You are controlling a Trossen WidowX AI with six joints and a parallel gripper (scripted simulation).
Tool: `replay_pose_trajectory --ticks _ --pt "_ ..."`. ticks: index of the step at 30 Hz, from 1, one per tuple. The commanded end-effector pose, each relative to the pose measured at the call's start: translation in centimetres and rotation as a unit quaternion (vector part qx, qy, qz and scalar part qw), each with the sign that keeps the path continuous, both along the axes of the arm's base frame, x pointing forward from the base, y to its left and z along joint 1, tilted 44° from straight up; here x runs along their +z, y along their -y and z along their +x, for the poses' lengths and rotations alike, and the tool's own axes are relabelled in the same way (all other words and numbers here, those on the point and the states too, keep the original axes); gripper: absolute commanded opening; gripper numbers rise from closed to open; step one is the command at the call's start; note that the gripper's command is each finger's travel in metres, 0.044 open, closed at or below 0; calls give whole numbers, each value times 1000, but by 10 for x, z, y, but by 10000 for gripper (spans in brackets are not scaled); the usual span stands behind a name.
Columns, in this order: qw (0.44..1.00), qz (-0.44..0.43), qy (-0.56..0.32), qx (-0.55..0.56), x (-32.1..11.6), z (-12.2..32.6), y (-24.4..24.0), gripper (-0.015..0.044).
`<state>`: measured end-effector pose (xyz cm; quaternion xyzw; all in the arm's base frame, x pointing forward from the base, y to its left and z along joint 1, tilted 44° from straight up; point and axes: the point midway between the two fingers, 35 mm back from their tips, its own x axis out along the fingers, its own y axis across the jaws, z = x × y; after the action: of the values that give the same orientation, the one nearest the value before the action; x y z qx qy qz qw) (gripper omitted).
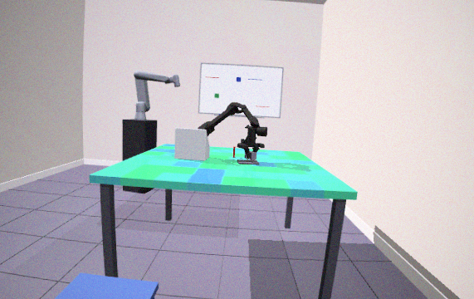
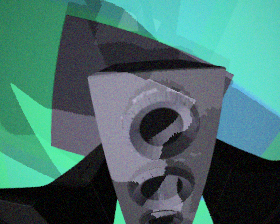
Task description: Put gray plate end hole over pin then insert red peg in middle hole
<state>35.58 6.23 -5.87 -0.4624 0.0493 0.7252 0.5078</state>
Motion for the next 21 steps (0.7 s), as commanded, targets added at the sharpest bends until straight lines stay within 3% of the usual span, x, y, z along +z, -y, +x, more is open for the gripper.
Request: replay_pose_trajectory --ticks 1,13,21 --pt "1000 2 -3 -1 -5 -2 -5 0" --pt "1000 0 -1 0 -7 -1 -7 0" --pt "1000 0 -1 0 -7 -1 -7 210"
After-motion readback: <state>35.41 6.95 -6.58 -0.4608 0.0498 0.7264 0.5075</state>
